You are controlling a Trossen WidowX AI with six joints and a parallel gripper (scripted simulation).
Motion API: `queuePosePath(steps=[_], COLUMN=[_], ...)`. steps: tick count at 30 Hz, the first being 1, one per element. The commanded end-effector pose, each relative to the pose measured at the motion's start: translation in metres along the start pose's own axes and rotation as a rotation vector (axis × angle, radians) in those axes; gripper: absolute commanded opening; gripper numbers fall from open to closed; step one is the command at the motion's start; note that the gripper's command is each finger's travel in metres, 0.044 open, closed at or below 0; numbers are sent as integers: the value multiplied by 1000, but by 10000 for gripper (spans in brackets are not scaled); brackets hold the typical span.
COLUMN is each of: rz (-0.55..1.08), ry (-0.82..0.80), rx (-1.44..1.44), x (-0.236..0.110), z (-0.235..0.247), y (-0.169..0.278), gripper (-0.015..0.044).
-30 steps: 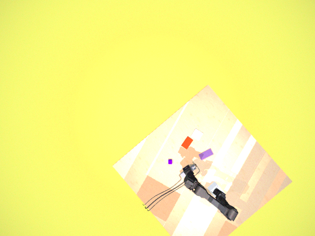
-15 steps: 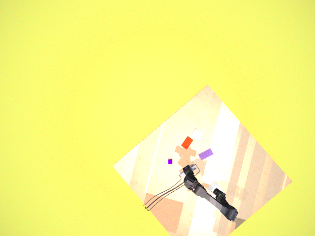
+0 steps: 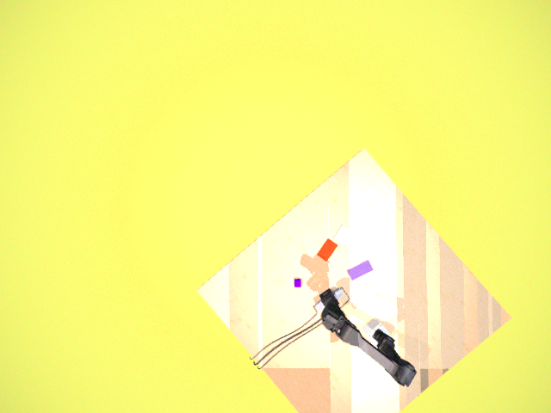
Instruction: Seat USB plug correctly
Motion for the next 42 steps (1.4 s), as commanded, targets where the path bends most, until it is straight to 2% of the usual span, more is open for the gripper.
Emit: queuePosePath(steps=[1, 42], rz=[-1, -1], ry=[2, 2], rx=[6, 14], x=[1, 5], z=[-1, -1], y=[0, -2], gripper=[0, 0])
Point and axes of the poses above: the point midway between the two fingers, 35 mm back from their tips, its own x axis out along the fingers, its own z axis across the jaws, y = z × x, the point moved 1 cm from there along -x, back along the fingers, and after that the axes turned 2 degrees about x, right-handed, at the moved point
